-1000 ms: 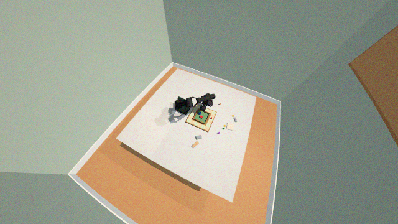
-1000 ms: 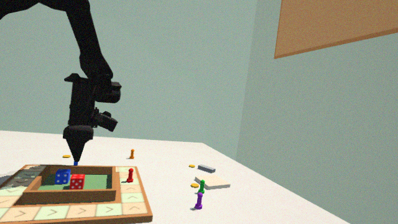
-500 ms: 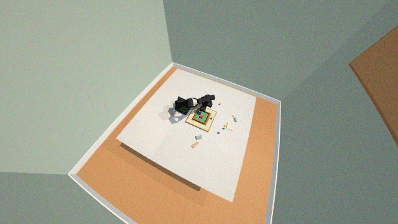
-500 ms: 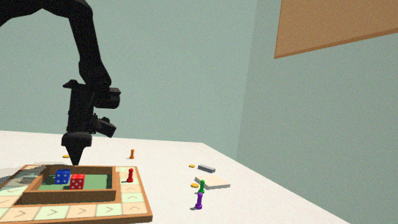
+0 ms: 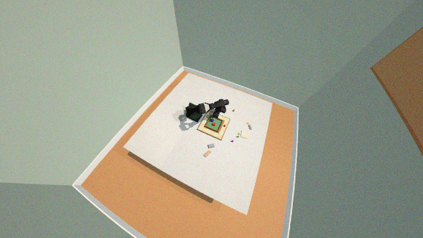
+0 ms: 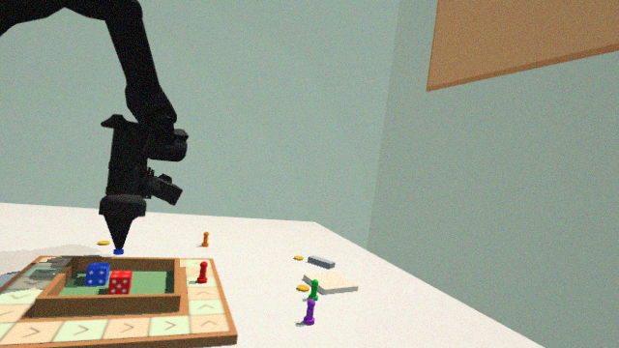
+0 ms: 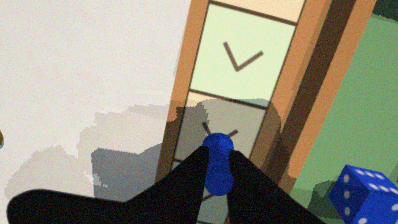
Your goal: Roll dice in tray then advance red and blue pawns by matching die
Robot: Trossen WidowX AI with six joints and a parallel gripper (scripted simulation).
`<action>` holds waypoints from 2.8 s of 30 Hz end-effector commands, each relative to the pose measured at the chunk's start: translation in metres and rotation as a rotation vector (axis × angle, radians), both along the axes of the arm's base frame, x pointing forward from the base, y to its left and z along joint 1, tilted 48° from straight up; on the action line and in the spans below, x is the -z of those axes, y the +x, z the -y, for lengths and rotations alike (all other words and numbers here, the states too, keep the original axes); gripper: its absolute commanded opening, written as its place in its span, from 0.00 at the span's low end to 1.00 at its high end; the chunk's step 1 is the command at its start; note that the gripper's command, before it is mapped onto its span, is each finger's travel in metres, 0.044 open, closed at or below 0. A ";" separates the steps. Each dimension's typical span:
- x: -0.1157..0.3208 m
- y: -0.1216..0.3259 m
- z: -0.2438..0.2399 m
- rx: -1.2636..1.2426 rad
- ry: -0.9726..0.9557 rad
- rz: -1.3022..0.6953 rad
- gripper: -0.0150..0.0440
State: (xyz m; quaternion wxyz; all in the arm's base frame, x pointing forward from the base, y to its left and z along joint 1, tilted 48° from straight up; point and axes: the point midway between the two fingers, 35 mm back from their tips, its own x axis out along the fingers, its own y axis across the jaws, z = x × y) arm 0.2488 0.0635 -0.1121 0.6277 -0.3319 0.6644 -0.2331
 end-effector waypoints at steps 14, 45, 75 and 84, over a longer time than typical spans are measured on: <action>-0.076 0.000 -0.079 0.004 0.014 0.007 0.25; -0.029 -0.080 -0.031 0.003 0.013 0.003 0.25; 0.007 -0.093 0.013 0.004 0.010 0.003 0.25; 0.008 -0.092 0.013 0.009 0.021 0.013 0.39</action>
